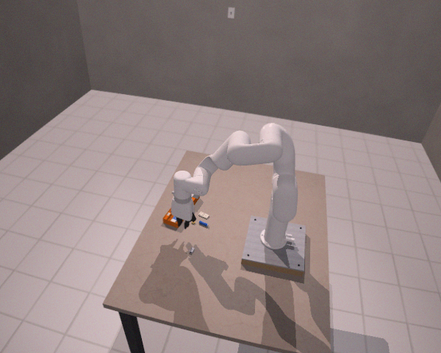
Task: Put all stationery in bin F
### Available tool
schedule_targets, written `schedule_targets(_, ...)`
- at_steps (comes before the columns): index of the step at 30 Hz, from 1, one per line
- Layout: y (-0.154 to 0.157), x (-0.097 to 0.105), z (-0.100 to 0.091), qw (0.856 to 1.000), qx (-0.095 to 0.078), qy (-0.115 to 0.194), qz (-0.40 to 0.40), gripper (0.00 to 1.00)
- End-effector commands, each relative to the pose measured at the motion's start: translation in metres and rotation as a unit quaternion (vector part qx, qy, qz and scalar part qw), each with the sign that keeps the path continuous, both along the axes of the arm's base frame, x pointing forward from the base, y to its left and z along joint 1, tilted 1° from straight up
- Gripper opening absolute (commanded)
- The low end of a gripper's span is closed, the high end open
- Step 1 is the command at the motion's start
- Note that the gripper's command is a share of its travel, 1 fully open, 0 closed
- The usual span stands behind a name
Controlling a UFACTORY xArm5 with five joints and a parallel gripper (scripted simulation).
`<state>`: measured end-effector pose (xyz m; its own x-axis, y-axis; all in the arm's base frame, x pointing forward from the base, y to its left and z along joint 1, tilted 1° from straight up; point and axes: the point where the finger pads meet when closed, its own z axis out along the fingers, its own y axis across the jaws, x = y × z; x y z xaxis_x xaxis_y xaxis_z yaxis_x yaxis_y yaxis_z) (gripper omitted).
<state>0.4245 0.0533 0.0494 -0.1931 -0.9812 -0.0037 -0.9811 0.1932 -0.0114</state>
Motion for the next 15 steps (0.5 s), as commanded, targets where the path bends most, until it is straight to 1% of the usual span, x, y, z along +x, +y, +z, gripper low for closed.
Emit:
schedule_targets(1,0.023,-0.016,0.004,1.0,0.002,-0.003,0.0,0.3)
schedule_targets(11,0.087,-0.067,0.008,1.0,0.003,-0.003,0.0,0.3)
schedule_targets(15,0.088,-0.068,0.008,1.0,0.003,-0.003,0.0,0.3)
